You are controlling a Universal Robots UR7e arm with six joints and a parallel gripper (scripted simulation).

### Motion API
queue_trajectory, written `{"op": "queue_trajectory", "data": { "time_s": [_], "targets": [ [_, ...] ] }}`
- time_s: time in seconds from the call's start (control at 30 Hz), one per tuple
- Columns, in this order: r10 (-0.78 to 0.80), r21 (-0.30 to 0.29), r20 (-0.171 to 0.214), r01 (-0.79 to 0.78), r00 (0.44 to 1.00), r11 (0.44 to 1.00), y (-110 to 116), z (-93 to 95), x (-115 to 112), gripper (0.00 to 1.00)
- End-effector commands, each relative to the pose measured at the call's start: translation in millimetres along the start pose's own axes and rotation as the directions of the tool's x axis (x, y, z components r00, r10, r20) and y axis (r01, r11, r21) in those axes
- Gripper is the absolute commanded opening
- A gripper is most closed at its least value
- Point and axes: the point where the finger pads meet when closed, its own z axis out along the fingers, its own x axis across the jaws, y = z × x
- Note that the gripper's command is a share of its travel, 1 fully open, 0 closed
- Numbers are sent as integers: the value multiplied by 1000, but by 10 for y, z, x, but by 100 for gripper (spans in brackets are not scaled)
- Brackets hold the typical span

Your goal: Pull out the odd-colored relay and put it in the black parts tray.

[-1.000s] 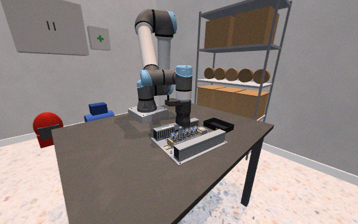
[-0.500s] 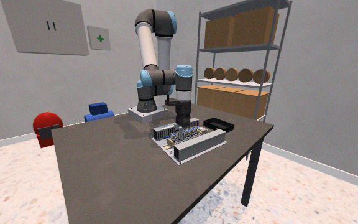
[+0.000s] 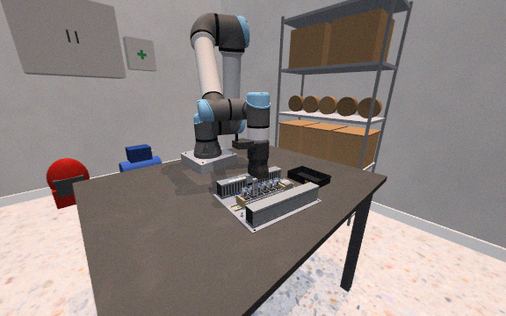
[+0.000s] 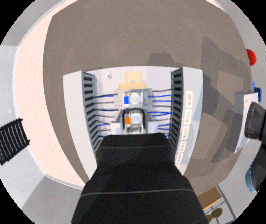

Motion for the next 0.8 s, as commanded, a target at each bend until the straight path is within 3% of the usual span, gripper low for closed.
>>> {"op": "queue_trajectory", "data": {
  "time_s": [0.0, 0.77],
  "targets": [
    [1, -1, 21, -1, 1000, 1000, 1, -1, 18, 0],
    [0, -1, 3, 0, 1000, 1000, 1, -2, 20, 0]
  ]
}}
